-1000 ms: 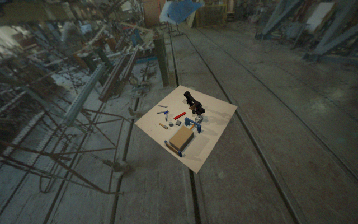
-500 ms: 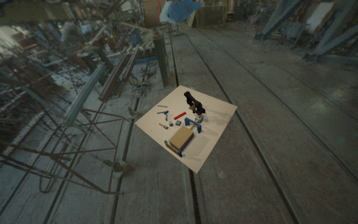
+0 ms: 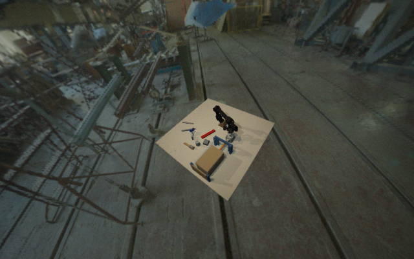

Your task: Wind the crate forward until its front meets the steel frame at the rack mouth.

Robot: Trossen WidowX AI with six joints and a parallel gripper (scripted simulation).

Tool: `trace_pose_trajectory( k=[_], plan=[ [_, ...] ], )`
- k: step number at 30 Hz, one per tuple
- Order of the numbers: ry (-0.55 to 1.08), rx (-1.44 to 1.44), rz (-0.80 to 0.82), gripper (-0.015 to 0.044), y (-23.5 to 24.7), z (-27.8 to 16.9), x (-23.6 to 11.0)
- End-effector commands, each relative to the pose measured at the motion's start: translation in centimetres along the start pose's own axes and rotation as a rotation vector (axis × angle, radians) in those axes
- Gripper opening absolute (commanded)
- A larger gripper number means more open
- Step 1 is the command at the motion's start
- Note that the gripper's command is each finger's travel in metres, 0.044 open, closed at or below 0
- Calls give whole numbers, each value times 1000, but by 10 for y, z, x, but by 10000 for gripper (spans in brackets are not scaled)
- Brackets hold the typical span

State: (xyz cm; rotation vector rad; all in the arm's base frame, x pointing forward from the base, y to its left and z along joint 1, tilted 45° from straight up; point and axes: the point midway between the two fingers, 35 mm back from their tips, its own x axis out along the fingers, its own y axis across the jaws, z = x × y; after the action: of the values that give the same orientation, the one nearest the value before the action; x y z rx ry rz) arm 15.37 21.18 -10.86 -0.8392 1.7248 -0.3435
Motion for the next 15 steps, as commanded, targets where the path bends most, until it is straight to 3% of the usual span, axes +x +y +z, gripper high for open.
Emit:
trace_pose_trajectory(
  k=[1, 15],
  plan=[
    [0, 41, 4, 0, 2, 1, 1],
    [0, 91, 6, 0, 4, 2, 8]
  ],
)
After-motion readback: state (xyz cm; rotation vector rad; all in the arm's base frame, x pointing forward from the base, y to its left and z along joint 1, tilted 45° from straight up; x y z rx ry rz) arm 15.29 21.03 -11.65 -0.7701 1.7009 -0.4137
